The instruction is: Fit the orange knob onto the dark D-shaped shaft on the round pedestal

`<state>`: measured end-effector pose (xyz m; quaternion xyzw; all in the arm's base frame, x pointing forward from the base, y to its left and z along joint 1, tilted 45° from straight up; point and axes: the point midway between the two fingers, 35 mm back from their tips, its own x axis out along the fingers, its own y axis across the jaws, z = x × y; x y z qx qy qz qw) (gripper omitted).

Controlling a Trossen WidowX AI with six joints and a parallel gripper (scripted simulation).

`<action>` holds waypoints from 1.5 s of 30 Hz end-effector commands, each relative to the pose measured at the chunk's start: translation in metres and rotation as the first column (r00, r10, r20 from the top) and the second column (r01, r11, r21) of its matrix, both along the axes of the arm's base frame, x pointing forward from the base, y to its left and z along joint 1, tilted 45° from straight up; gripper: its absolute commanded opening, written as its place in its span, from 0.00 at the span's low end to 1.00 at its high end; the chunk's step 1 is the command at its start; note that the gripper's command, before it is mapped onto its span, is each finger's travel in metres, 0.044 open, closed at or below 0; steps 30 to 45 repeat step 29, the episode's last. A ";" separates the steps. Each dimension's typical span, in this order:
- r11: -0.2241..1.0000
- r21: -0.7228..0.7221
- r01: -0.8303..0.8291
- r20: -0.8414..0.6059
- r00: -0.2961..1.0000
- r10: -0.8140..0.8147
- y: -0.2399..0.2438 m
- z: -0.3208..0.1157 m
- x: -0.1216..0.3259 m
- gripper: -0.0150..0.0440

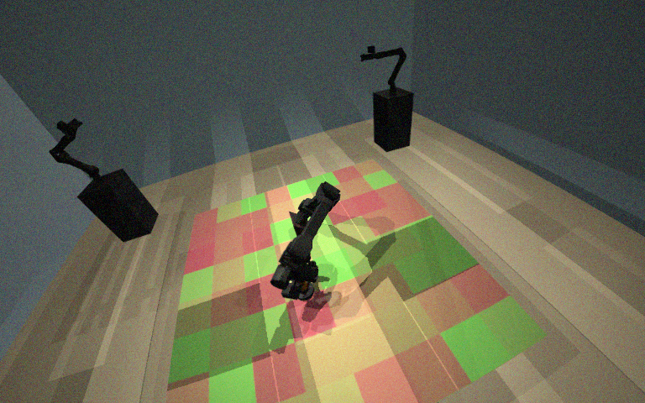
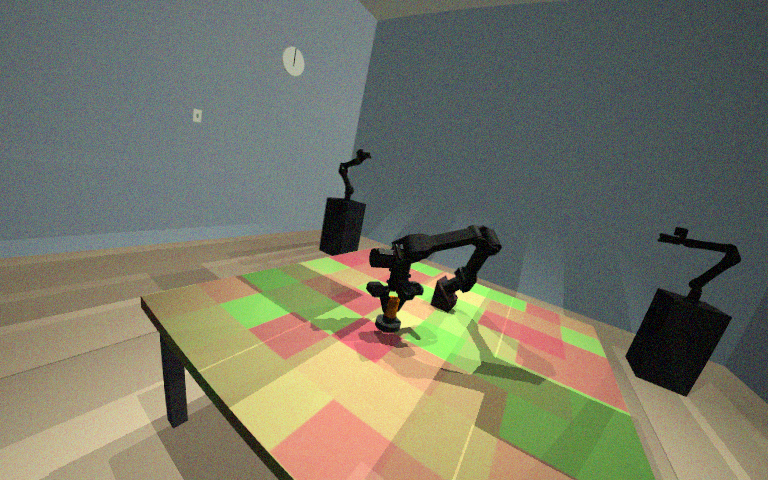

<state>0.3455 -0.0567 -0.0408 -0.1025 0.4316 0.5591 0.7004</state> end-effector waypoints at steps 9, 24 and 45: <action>1.000 0.000 0.001 0.000 1.000 -0.001 0.000 0.000 0.000 1.00; 1.000 -0.003 0.000 -0.001 1.000 0.000 -0.068 0.069 0.002 1.00; 1.000 -0.003 0.000 -0.001 1.000 0.000 -0.068 0.068 0.003 1.00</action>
